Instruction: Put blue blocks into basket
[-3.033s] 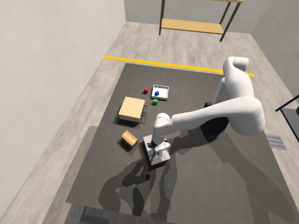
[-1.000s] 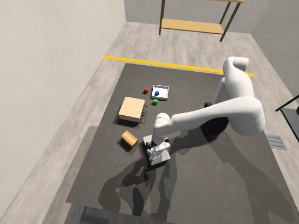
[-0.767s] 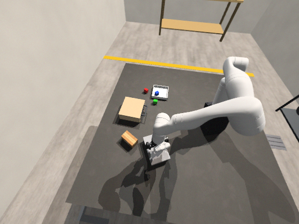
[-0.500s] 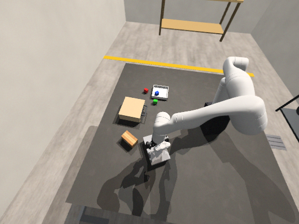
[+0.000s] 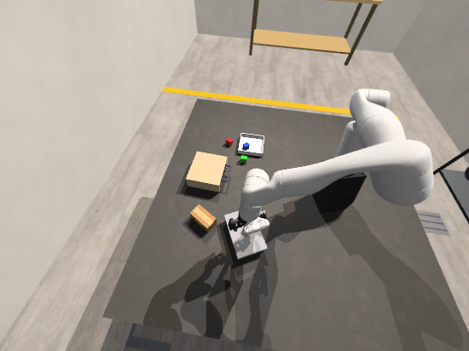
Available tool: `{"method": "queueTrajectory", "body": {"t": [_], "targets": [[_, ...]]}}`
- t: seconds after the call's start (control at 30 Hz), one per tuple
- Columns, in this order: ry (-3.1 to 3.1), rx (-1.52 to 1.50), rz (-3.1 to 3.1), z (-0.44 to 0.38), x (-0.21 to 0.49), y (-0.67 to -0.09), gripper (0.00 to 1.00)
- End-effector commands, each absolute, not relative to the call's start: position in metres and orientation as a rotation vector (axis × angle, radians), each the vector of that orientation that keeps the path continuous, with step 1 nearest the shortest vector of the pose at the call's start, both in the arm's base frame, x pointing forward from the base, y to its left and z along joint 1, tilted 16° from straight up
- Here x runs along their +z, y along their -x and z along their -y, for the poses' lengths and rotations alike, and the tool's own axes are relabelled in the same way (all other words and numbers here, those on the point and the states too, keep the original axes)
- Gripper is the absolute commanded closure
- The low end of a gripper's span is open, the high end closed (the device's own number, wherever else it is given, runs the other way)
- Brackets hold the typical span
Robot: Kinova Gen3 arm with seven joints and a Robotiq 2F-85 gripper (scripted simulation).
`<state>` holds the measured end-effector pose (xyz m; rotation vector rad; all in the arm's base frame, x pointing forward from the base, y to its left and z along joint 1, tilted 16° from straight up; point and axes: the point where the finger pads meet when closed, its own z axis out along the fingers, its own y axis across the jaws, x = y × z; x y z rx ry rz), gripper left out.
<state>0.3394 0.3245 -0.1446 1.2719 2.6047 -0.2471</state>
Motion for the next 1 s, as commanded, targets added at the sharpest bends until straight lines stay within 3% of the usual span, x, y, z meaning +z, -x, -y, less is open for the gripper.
{"method": "queueTrajectory", "body": {"t": [0.0, 0.97], "targets": [[-1.272, -0.245, -2.605, -0.328, -0.134, -0.338, 0.0], [-1.272, -0.245, -2.605, -0.342, -0.079, -0.331, 0.0]]}}
